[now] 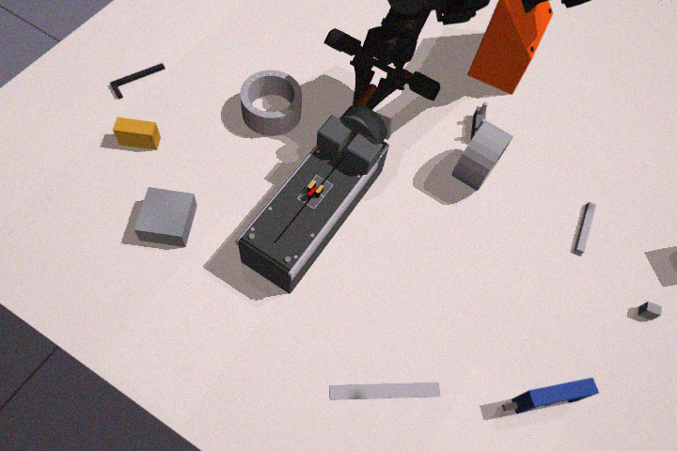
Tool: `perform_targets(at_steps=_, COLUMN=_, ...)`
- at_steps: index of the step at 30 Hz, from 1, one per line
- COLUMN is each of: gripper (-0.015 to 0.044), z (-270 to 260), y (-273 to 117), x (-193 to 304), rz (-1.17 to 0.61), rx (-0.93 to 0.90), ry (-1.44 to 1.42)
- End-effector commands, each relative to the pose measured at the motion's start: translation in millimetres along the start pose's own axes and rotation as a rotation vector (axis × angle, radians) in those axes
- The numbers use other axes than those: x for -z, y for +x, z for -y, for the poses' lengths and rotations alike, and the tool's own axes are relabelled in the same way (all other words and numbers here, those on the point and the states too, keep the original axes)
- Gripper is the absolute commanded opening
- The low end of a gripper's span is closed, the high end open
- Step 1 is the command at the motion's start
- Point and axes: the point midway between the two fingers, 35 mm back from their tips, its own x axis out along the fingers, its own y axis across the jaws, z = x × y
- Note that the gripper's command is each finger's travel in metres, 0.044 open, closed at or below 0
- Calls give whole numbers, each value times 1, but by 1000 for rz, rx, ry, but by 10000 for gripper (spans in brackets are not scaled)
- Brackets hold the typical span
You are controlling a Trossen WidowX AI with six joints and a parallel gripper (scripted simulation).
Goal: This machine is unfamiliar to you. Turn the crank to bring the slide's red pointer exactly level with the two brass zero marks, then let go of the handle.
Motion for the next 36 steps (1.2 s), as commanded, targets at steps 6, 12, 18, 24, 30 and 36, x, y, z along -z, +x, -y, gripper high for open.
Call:
perform_targets(at_steps=6, gripper=0, z=-6, y=11, x=11, rz=-11, rx=5, ry=5)
perform_targets(at_steps=12, gripper=0, z=-11, y=15, x=15, rz=-11, rx=5, ry=6)
perform_targets(at_steps=18, gripper=0, z=-16, y=17, x=17, rz=-11, rx=4, ry=7)
perform_targets(at_steps=24, gripper=0, z=-21, y=19, x=18, rz=-11, rx=4, ry=7)
perform_targets(at_steps=30, gripper=0, z=-25, y=20, x=19, rz=-12, rx=4, ry=7)
perform_targets(at_steps=36, gripper=0, z=-29, y=20, x=20, rz=-12, rx=4, ry=8)
